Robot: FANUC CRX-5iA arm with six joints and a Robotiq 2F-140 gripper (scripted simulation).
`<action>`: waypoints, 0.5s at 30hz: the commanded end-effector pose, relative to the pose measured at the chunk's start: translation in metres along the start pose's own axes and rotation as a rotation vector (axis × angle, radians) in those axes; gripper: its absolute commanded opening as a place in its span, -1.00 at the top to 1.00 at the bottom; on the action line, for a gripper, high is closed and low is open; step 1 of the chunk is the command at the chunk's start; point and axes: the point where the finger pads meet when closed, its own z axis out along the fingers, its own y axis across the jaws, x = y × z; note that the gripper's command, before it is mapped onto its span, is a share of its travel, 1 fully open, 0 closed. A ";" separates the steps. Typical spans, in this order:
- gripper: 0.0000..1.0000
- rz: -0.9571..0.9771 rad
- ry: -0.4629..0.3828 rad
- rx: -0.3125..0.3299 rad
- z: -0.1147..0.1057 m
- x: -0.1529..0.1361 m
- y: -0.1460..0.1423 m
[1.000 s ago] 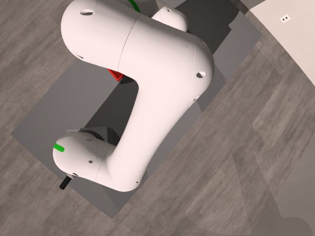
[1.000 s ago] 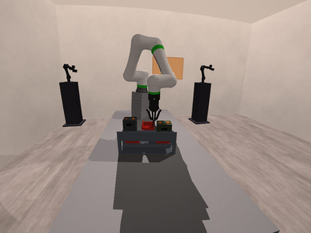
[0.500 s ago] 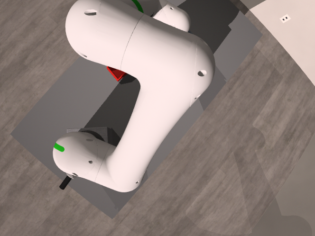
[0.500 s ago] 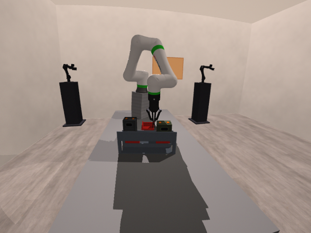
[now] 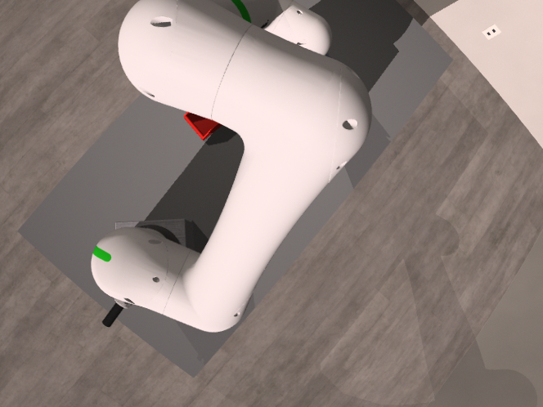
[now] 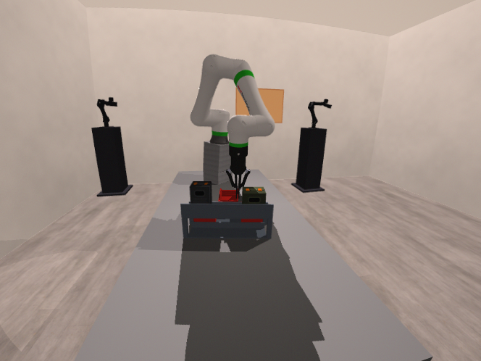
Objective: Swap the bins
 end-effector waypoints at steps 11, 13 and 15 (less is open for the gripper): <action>0.80 0.000 0.002 0.000 -0.002 0.006 0.000; 0.80 0.000 0.002 0.000 -0.002 0.006 0.000; 0.80 0.000 0.002 0.000 -0.002 0.007 0.000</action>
